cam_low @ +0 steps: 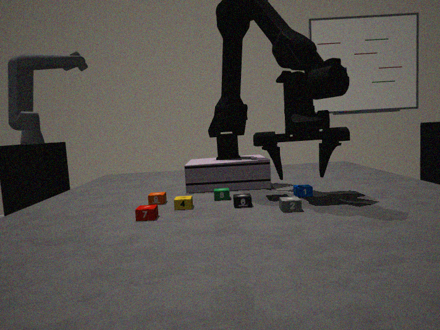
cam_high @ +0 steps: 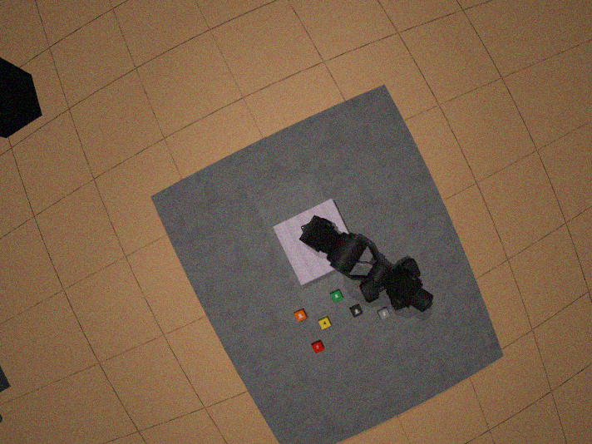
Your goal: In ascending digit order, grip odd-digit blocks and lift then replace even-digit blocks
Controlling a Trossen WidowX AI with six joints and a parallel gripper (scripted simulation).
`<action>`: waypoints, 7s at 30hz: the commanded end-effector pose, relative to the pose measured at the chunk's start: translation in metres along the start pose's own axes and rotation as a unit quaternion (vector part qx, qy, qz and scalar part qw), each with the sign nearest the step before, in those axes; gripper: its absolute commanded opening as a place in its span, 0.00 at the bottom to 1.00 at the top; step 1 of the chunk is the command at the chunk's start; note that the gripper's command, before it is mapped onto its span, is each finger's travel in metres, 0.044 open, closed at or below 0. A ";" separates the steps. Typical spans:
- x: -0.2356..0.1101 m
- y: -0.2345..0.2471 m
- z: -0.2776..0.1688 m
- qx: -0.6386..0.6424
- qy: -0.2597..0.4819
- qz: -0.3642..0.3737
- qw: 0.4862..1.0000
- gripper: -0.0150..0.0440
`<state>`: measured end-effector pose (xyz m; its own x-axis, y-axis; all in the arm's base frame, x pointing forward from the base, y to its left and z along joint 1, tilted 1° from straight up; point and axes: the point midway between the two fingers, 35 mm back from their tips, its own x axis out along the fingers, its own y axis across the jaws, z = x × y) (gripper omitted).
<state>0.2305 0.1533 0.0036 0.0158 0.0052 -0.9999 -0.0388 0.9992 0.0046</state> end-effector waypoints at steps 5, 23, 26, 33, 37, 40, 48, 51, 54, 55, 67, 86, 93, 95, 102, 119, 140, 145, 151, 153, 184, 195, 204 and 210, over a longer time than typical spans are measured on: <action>0.016 -0.002 -0.002 0.003 0.006 -0.004 1.000 0.93; 0.027 -0.002 -0.003 0.003 0.006 -0.004 1.000 0.49; 0.027 -0.002 -0.003 0.003 0.006 -0.004 1.000 0.46; 0.027 -0.002 -0.003 0.003 0.006 -0.004 1.000 0.46; 0.027 -0.002 -0.003 0.003 0.006 -0.004 1.000 0.46; 0.027 -0.002 -0.003 0.003 0.006 -0.004 1.000 0.46; 0.027 -0.002 -0.003 0.003 0.006 -0.004 1.000 0.46; 0.027 -0.002 -0.003 0.003 0.006 -0.004 1.000 0.46; 0.027 -0.002 -0.003 0.003 0.006 -0.004 1.000 0.46; 0.027 -0.002 -0.003 0.003 0.006 -0.004 1.000 0.46; 0.027 -0.002 -0.003 0.003 0.006 -0.004 1.000 0.86; -0.088 0.000 -0.001 0.003 0.006 -0.004 1.000 0.62; -0.091 -0.001 -0.001 0.003 0.006 -0.004 1.000 0.46; -0.091 -0.001 -0.001 0.003 0.006 -0.004 1.000 0.46; -0.094 -0.005 0.031 0.003 0.005 -0.004 1.000 0.46; -0.021 -0.042 0.127 0.003 0.001 -0.006 1.000 0.72; 0.013 -0.042 0.126 0.003 0.001 -0.006 1.000 0.93; 0.021 -0.042 0.126 0.003 0.001 -0.006 1.000 0.93; 0.025 -0.043 0.125 0.003 0.001 -0.006 1.000 0.89; 0.025 -0.043 0.125 0.003 0.001 -0.006 1.000 0.80; 0.025 -0.043 0.125 0.003 0.001 -0.006 1.000 0.46; 0.024 -0.042 0.127 0.001 -0.002 -0.006 1.000 0.46; 0.011 -0.042 0.126 0.003 0.001 -0.006 1.000 0.46; 0.010 -0.042 0.125 0.003 0.001 -0.006 1.000 0.46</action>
<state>0.3572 0.1160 -0.0085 0.0080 -0.0072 -0.9999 -0.0323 0.9995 -0.0074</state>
